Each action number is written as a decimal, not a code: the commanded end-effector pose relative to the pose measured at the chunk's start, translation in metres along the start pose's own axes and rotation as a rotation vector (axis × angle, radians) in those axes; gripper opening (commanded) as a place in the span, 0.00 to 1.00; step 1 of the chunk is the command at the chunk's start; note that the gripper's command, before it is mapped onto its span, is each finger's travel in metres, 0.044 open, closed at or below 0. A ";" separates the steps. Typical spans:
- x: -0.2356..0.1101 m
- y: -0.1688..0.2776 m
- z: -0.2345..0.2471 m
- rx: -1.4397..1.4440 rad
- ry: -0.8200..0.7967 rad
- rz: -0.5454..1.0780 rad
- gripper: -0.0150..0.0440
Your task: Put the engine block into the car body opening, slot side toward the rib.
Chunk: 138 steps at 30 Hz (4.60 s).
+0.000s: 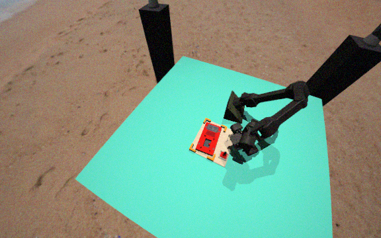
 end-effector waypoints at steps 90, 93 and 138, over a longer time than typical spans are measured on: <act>-0.076 0.024 0.018 0.010 0.000 0.009 0.25; -0.071 0.024 0.018 0.009 0.000 0.009 0.25; 0.002 0.025 0.018 0.009 -0.004 0.011 0.25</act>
Point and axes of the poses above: the point midway between the two fingers, 35 mm back from their tips, its own x axis out along the fingers, its own z axis across the jaws, y = z × x, the point moved 8 cm from there along -x, back along the fingers, and after that the axes turned 6 degrees about -x, right-handed, at the moved point
